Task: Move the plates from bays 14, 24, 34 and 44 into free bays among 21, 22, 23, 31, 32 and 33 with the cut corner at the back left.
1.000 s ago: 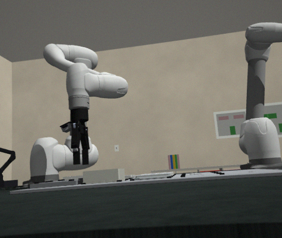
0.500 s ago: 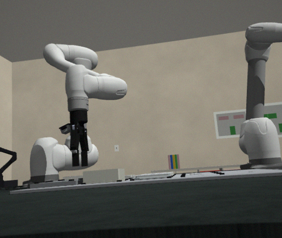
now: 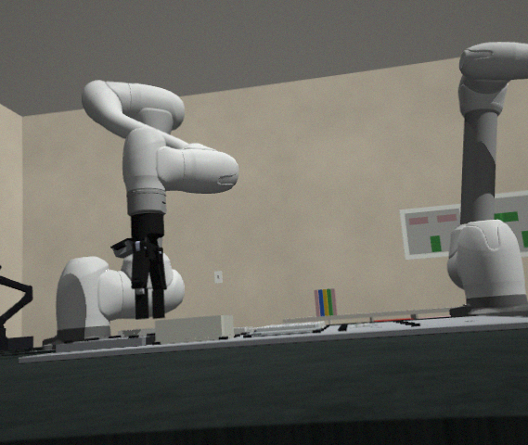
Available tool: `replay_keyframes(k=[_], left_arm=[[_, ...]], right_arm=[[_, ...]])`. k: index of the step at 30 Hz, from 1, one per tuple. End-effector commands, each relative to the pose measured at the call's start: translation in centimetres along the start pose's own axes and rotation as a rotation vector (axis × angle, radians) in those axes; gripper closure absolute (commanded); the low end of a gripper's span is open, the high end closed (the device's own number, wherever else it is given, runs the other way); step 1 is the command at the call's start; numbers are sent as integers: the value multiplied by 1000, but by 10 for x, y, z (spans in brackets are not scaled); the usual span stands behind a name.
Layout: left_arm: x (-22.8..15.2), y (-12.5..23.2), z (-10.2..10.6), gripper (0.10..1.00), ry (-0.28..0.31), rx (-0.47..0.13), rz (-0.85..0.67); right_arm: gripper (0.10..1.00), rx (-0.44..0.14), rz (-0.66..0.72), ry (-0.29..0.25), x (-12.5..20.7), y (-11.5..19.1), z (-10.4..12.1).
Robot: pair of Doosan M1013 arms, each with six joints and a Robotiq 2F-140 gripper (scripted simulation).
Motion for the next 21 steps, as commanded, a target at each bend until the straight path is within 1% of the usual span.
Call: replay_keyframes(k=[1, 8, 21], left_arm=[[0, 0, -1, 98, 0, 2, 0], [0, 0, -1, 98, 0, 2, 0], [0, 0, -1, 98, 0, 2, 0]], right_arm=[[400, -1, 0, -1, 0, 0, 3], [400, -1, 0, -1, 0, 0, 9], [400, -1, 0, -1, 0, 0, 9]])
Point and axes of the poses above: on each arm, the point where the finger pads meet when closed, its own z axis out along the fingers, its own x axis across the jaws, y = z × x, the point moved 6 cm from there along -z, back along the fingers, and after that the axes turned 13 degrees about -z, right-handed, at the moved point
